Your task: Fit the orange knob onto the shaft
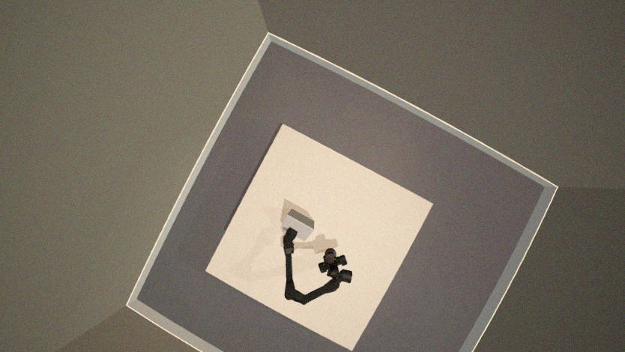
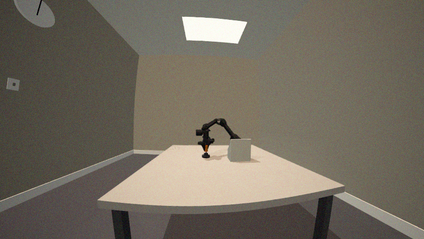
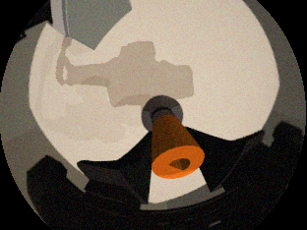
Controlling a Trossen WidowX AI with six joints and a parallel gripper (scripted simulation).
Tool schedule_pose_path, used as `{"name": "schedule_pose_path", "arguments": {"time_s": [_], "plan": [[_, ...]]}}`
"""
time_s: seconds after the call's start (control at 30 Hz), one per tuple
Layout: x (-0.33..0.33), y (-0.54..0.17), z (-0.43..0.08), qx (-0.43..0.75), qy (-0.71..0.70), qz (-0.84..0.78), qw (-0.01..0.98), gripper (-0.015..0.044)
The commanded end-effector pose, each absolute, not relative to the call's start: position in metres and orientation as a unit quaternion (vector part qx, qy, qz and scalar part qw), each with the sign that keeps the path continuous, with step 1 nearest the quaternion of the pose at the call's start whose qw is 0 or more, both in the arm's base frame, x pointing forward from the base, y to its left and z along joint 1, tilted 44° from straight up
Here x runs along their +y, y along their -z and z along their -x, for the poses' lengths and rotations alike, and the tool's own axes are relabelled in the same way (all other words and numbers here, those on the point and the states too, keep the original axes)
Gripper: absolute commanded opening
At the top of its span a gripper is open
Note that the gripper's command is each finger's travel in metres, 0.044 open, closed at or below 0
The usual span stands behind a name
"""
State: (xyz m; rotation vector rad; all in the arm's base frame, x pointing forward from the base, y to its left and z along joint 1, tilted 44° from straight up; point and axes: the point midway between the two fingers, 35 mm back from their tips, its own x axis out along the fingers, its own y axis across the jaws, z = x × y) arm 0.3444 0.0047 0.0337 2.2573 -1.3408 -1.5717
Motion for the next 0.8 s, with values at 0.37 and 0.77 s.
{"name": "schedule_pose_path", "arguments": {"time_s": [0.37, 0.77], "plan": [[0.0043, -0.0335, -0.3446, -0.422, 0.524, -0.737, 0.061, 0.0000], [0.0052, -0.0333, -0.3438, -0.422, 0.524, -0.737, 0.061, 0.0000]]}}
